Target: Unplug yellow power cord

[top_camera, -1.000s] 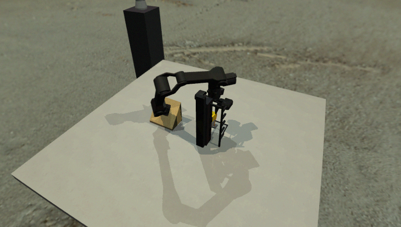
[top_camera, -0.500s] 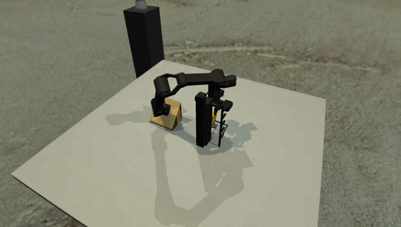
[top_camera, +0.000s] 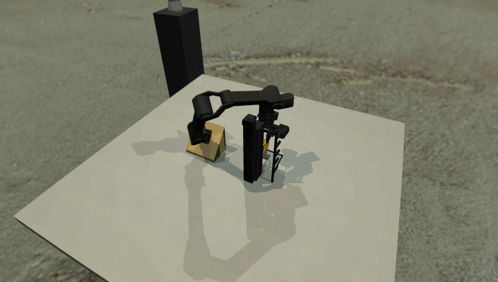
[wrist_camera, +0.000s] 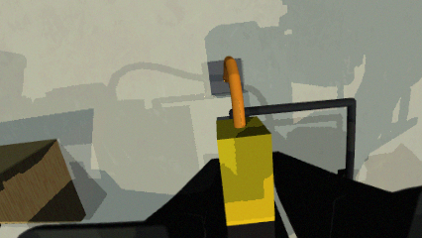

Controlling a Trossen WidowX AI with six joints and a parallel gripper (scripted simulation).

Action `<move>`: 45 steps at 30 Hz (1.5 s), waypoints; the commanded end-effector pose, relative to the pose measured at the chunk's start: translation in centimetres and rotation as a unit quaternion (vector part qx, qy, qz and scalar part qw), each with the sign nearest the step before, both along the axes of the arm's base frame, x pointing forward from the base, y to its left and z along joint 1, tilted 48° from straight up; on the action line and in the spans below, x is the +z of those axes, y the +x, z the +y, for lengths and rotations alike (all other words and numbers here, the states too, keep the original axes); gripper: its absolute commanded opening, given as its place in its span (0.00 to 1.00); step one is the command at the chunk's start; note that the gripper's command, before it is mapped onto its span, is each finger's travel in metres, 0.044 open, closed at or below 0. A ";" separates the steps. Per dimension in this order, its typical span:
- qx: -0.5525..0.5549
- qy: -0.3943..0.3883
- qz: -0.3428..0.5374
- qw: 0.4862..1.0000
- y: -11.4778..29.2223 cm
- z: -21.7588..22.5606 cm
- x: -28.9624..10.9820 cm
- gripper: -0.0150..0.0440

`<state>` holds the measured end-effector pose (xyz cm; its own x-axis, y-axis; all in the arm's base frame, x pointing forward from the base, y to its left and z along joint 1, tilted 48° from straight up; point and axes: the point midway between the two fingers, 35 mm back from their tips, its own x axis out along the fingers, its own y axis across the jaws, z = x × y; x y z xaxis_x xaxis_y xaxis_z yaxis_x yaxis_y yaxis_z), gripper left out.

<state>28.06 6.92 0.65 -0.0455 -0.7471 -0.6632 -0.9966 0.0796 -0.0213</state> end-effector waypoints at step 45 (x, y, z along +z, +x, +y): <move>0.004 0.010 -0.004 1.000 0.9 6.8 -5.6 1.00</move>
<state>28.70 13.44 -5.06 -0.0359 -0.7401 -0.6715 -0.9979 0.0630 -0.0161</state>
